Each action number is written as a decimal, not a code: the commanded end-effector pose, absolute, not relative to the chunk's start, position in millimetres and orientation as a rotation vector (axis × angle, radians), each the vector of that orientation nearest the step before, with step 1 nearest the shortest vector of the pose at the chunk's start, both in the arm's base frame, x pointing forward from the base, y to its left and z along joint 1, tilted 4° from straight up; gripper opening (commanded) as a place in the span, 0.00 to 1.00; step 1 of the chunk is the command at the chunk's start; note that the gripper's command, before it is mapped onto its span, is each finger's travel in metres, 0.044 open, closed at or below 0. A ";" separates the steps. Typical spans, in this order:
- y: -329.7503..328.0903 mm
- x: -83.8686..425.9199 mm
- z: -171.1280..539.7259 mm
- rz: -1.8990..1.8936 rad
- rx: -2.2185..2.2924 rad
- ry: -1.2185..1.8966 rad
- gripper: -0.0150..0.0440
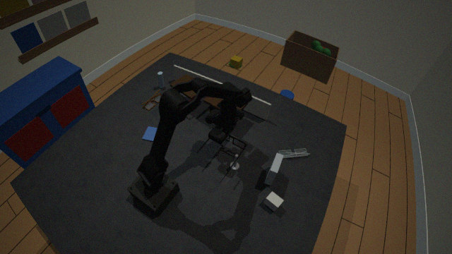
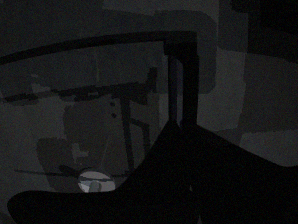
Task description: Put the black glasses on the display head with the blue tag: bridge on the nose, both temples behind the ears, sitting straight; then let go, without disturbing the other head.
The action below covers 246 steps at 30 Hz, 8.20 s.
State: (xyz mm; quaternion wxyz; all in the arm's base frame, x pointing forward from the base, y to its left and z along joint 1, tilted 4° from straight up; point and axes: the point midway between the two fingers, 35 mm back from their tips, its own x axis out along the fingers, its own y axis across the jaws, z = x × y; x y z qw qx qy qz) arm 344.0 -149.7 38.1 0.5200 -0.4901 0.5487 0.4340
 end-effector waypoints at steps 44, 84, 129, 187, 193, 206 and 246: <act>-62.5 338.5 92.7 1.046 -1.165 1.310 0.25; 45.2 299.2 63.1 1.053 -1.157 1.308 0.25; 42.0 301.2 12.5 1.053 -1.157 1.309 0.25; 40.6 291.1 -11.9 1.051 -1.157 1.308 0.44; 41.1 287.7 -10.0 1.053 -1.157 1.309 0.44; 43.1 296.7 40.0 1.053 -1.157 1.309 0.44; 42.8 290.9 15.0 1.053 -1.156 1.310 0.49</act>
